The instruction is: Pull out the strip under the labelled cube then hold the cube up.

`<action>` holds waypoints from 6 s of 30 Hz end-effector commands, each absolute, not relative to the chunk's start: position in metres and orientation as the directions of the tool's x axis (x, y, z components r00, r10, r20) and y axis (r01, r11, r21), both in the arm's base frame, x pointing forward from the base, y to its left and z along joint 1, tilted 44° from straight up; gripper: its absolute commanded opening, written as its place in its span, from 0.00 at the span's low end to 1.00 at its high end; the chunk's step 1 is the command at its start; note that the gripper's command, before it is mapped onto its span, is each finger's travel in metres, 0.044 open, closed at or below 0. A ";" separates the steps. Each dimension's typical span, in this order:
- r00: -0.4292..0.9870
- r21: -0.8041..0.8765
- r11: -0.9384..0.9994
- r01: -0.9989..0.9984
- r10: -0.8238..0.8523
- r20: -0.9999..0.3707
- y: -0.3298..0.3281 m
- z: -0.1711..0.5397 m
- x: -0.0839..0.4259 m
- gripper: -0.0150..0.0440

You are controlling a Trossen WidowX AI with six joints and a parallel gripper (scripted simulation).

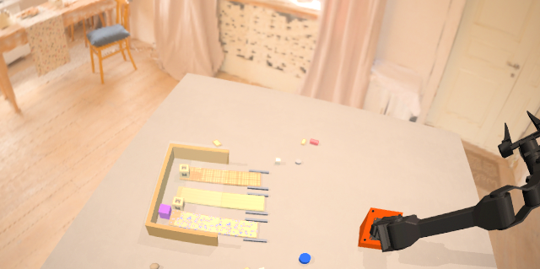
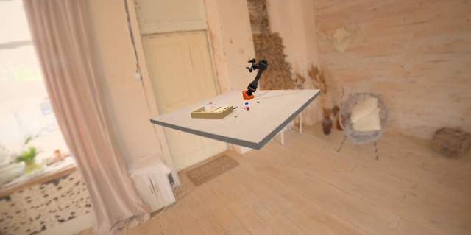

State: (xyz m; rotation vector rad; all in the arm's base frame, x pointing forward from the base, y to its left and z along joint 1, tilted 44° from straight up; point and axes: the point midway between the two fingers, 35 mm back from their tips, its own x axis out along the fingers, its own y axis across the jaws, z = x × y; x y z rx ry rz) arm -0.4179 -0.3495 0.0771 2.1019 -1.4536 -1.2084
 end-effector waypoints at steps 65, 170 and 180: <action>0.839 0.683 0.726 0.082 0.320 -0.441 -0.142 0.110 0.301 0.93; 0.060 0.653 0.722 -0.226 0.680 -0.731 -0.110 -0.093 0.404 0.25; 0.060 0.653 0.722 -0.226 0.680 -0.731 -0.110 -0.093 0.404 0.25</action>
